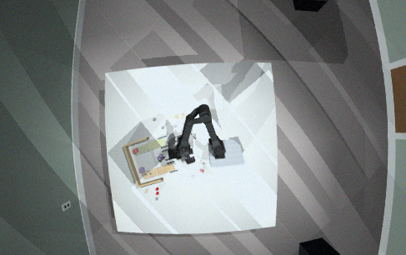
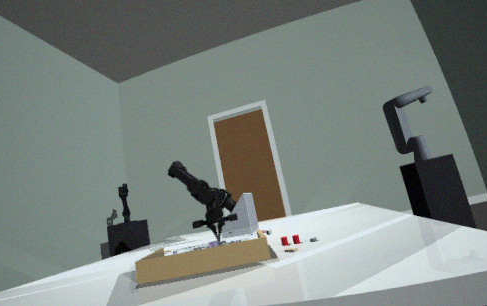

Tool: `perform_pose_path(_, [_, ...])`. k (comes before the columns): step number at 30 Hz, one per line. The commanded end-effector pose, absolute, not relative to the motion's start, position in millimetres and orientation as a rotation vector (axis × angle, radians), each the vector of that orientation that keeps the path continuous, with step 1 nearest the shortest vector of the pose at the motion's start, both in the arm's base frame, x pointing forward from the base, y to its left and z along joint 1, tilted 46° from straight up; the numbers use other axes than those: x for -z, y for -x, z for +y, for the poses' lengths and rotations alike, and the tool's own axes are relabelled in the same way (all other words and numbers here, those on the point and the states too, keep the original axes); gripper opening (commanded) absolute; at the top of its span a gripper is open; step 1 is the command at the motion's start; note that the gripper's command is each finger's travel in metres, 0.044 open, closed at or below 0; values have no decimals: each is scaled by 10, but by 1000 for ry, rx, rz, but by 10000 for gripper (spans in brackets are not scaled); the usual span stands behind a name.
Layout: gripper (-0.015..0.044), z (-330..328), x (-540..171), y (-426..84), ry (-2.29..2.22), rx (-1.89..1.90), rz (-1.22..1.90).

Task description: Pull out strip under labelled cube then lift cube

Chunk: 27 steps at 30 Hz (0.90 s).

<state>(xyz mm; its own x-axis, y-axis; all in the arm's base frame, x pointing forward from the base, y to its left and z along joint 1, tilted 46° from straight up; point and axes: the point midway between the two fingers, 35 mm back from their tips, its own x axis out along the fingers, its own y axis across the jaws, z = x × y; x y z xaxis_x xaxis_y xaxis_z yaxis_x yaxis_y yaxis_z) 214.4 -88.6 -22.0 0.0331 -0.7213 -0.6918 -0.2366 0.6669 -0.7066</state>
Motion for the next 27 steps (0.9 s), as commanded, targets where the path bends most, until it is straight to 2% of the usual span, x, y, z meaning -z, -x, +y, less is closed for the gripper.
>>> perform_pose_path(1, [0, -707, 70, -2172, 816, 446, 1540])
perform_pose_path(8, [0, -599, -51, -2157, 820, 449, 1550])
perform_pose_path(24, [420, -480, -13, -2780, 890, 380, 1578])
perform_pose_path(25, [440, -471, -13, -2819, 889, 380, 1578])
perform_pose_path(27, [440, -454, -13, -2893, 889, 380, 1577])
